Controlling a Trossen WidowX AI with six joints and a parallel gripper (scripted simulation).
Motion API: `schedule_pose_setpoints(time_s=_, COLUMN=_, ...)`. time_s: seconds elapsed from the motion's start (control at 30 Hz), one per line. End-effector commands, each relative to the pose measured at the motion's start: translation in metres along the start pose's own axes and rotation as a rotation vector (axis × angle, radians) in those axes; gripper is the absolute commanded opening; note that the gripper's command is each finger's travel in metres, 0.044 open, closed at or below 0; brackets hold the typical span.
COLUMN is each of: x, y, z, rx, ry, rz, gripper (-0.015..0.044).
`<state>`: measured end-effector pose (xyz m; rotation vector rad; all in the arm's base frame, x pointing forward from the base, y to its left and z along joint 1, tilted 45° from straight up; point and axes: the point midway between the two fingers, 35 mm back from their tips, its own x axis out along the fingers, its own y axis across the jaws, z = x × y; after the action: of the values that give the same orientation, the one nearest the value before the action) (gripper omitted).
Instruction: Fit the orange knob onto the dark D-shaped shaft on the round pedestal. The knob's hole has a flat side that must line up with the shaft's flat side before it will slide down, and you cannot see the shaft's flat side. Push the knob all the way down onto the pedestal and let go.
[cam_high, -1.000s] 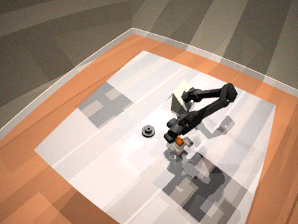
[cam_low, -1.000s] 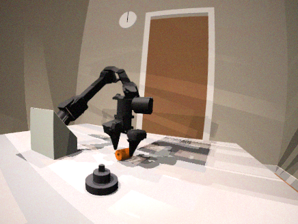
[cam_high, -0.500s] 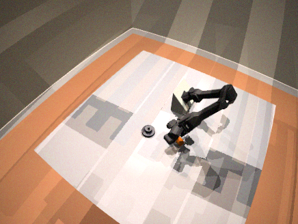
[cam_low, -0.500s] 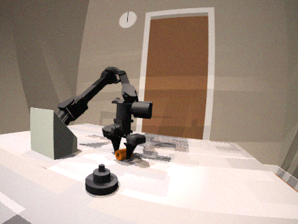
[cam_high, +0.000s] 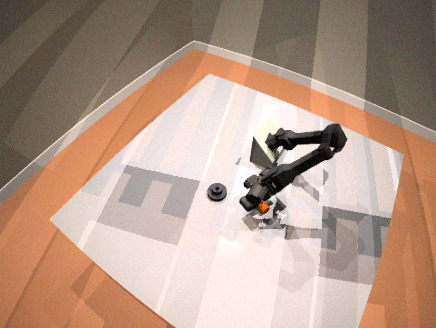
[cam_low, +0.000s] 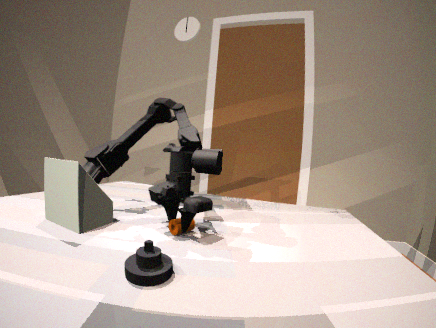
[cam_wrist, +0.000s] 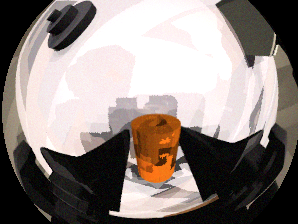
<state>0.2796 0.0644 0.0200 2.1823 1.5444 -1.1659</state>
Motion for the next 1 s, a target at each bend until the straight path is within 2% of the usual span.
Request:
schedule_pose_setpoints(time_s=0.0, x=0.001, y=-0.001, z=0.0, rx=0.007, ry=0.003, rz=-0.005, gripper=0.0207)
schedule_pose_setpoints(time_s=0.13, x=0.001, y=-0.001, z=0.0, rx=0.007, ry=0.003, rz=-0.005, gripper=0.018)
schedule_pose_setpoints(time_s=0.33, x=0.0, y=-0.001, z=-0.001, rx=0.005, ry=-0.015, rz=-0.004, gripper=0.018)
schedule_pose_setpoints(time_s=0.97, x=-0.012, y=-0.001, z=-0.018, rx=-0.001, ry=-0.327, rz=-0.002, gripper=0.018)
